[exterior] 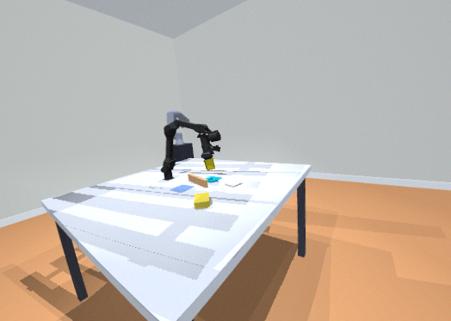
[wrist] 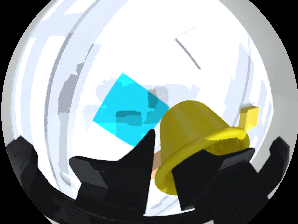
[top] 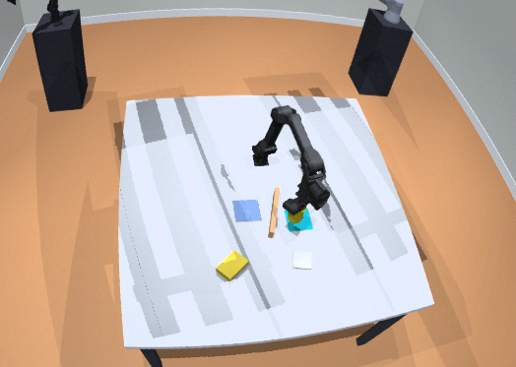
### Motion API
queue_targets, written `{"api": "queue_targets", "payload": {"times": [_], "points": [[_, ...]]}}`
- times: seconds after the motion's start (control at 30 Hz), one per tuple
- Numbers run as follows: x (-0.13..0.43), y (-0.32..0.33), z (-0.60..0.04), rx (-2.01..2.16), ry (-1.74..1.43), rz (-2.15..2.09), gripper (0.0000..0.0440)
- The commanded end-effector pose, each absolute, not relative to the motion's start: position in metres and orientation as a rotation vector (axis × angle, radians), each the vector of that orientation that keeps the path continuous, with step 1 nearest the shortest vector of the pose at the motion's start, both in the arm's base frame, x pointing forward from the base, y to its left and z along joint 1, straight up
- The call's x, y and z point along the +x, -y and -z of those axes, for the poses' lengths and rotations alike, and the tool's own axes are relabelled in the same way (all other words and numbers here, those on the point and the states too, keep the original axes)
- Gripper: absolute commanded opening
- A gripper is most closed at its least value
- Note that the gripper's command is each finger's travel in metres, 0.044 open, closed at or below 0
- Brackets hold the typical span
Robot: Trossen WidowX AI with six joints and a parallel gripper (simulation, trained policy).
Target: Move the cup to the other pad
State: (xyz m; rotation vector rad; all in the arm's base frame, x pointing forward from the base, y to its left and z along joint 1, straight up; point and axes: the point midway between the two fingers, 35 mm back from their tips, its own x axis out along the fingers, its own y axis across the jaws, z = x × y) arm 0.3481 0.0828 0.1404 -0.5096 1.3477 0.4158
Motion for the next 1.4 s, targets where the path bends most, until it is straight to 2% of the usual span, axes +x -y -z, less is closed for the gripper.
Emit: {"api": "queue_targets", "payload": {"times": [0.0, 0.77, 1.13, 1.27, 1.37], "points": [[0.347, -0.098, -0.134, -0.51, -1.343, -0.427, 0.0], [0.324, -0.134, -0.075, -0.504, -1.374, -0.411, 0.0006], [0.323, -0.13, -0.061, -0.479, -1.367, -0.387, 0.0079], [0.329, -0.132, -0.068, -0.449, -1.33, -0.388, 0.0154], [0.332, -0.134, -0.077, -0.429, -1.298, -0.396, 0.0158]]}}
